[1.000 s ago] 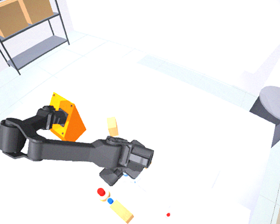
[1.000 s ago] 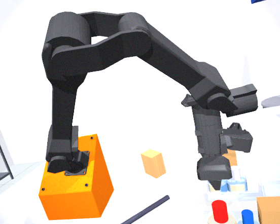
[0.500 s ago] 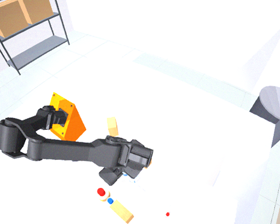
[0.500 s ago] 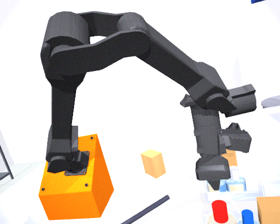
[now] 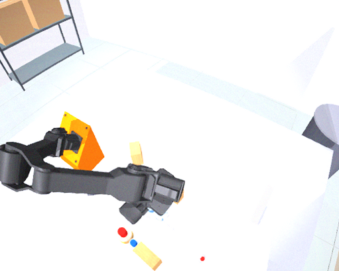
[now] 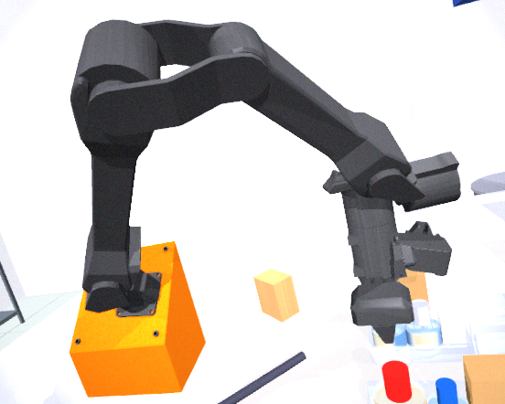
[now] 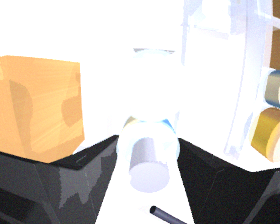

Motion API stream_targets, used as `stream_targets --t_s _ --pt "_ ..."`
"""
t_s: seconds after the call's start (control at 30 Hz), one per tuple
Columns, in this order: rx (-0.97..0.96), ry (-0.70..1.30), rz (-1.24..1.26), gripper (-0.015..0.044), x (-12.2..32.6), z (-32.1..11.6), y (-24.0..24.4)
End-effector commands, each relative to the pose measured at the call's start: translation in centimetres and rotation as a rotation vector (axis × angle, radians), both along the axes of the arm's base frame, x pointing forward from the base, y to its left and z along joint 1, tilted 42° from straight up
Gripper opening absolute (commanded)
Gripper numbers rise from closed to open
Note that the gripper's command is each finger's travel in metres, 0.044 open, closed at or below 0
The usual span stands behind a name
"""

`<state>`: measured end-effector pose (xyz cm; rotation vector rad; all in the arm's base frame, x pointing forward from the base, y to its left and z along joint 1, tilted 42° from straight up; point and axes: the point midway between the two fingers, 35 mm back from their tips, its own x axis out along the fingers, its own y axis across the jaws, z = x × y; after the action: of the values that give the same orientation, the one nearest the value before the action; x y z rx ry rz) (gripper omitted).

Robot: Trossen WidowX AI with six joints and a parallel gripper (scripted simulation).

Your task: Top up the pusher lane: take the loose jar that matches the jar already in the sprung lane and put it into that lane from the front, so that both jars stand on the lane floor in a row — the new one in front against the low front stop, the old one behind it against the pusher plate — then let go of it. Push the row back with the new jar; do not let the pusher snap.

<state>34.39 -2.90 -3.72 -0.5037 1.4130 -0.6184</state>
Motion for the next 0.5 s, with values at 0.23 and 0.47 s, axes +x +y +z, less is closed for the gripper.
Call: stream_targets --t_s 0.23,0.47 --pt "-0.006 -0.009 -0.001 0.0000 -0.19 -0.04 0.02" --pt "-0.006 -0.009 -0.001 0.0000 -0.19 -0.04 0.02"
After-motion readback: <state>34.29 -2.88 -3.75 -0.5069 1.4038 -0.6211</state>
